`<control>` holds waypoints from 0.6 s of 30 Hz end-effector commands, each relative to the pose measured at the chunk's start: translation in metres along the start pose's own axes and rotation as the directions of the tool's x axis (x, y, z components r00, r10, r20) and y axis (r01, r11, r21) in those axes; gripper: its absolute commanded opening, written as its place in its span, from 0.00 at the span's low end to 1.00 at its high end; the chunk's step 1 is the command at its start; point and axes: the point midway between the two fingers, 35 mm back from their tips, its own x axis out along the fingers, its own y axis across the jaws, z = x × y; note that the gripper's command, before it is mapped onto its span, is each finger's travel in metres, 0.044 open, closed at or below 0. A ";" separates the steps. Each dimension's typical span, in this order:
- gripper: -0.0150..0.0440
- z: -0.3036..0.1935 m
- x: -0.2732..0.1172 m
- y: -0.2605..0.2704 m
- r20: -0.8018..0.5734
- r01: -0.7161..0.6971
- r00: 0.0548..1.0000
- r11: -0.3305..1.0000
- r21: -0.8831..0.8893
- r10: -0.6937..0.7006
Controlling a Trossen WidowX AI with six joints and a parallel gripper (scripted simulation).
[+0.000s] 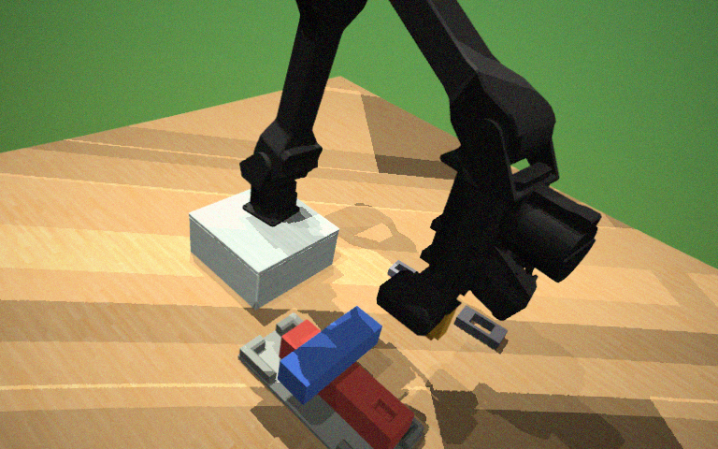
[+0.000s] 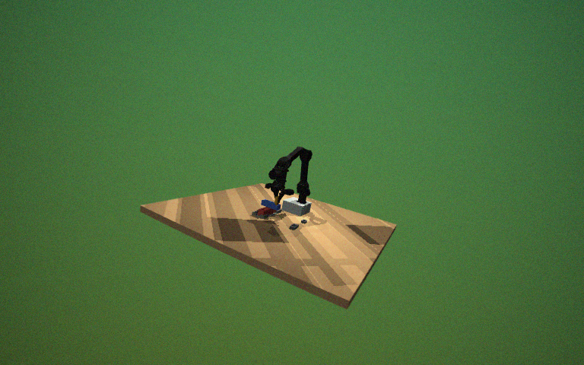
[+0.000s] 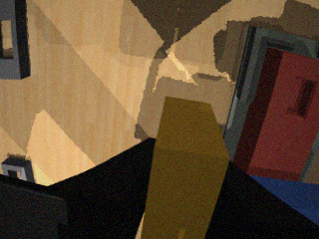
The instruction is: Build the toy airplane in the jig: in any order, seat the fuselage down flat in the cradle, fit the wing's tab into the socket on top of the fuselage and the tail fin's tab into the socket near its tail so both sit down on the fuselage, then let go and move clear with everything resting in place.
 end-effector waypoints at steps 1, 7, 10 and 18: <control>0.25 0.005 0.003 -0.013 0.004 0.000 1.000 1.000 -0.002 0.000; 0.25 0.009 0.006 -0.031 0.004 0.002 1.000 1.000 0.000 -0.002; 0.25 0.011 0.008 -0.040 0.004 0.002 1.000 1.000 0.002 -0.002; 0.25 0.014 0.014 -0.065 0.004 0.004 1.000 1.000 0.006 -0.004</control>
